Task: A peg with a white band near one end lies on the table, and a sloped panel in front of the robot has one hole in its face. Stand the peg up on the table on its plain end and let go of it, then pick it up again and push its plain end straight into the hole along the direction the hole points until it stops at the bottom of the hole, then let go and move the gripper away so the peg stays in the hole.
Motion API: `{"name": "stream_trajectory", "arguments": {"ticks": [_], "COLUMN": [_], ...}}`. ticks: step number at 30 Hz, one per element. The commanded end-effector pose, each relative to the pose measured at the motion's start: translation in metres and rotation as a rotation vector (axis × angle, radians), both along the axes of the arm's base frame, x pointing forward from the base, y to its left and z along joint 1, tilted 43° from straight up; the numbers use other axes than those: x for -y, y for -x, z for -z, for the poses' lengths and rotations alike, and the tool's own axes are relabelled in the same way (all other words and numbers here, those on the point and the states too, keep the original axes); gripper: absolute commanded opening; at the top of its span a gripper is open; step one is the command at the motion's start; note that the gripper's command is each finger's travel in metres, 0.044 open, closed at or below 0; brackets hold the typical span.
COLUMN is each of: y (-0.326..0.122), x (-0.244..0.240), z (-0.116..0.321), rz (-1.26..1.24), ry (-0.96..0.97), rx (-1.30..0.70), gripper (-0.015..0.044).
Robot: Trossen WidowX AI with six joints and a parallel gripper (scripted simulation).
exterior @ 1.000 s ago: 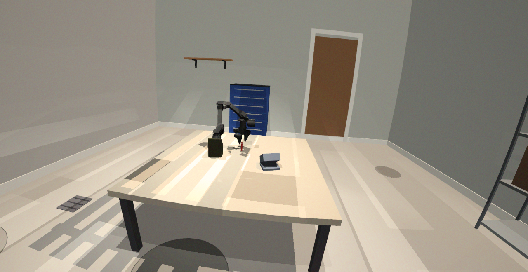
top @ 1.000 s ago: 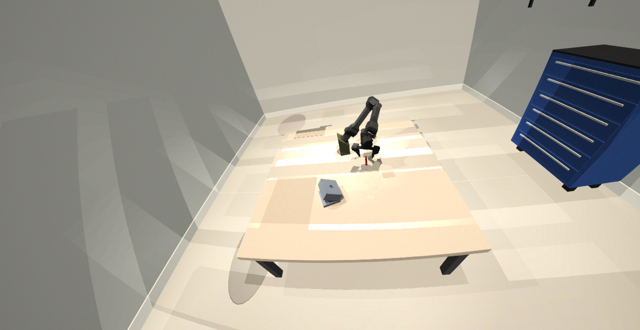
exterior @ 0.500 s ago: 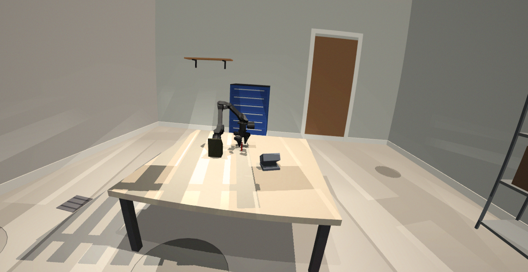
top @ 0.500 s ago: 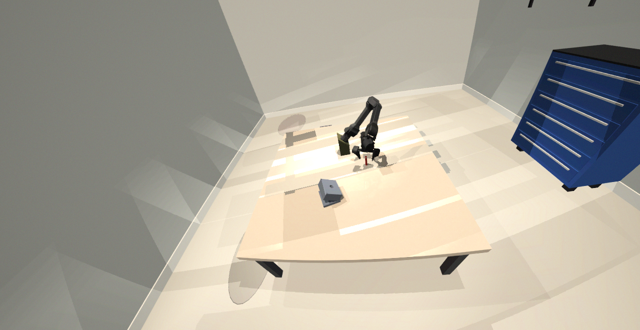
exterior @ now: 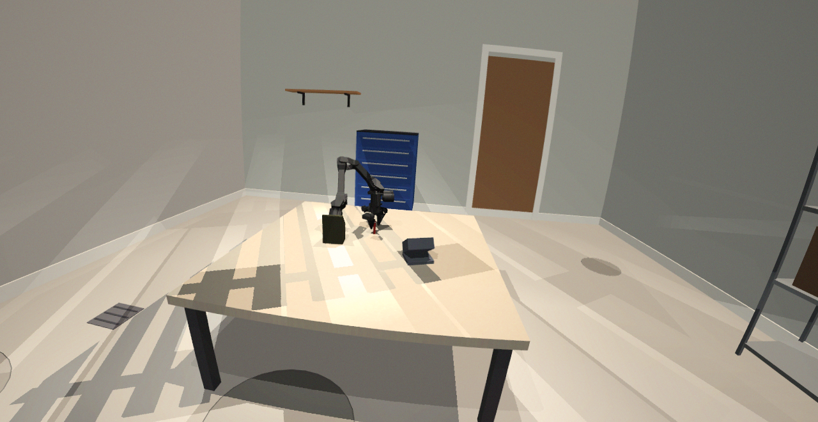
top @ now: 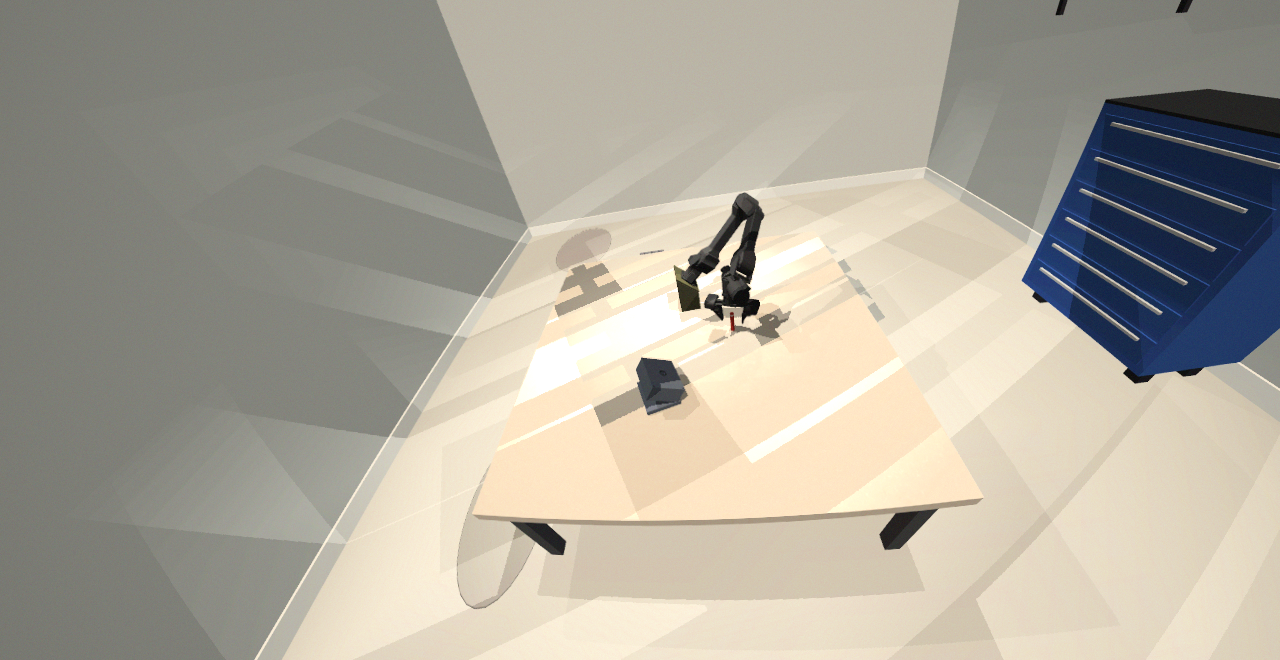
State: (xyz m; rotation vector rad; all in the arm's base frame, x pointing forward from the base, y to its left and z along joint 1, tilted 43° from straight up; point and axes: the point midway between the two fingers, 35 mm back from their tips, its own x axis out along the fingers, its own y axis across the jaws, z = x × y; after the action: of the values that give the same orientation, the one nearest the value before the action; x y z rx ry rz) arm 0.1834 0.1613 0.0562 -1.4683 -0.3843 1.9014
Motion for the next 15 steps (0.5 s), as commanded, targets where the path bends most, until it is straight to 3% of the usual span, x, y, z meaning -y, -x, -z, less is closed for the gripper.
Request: {"name": "stream_trajectory", "arguments": {"ticks": [1, 9, 15], "y": [-0.0002, -0.0002, -0.0002], "x": [0.0, 0.0, 0.0], "z": [-0.0003, -0.0003, -0.0003], "rz": [-0.001, -0.001, -0.001], "ry": [0.0, 0.0, 0.0], "rx": [0.002, 0.002, 0.002], "gripper": [0.0256, 0.0046, 0.0006]}}
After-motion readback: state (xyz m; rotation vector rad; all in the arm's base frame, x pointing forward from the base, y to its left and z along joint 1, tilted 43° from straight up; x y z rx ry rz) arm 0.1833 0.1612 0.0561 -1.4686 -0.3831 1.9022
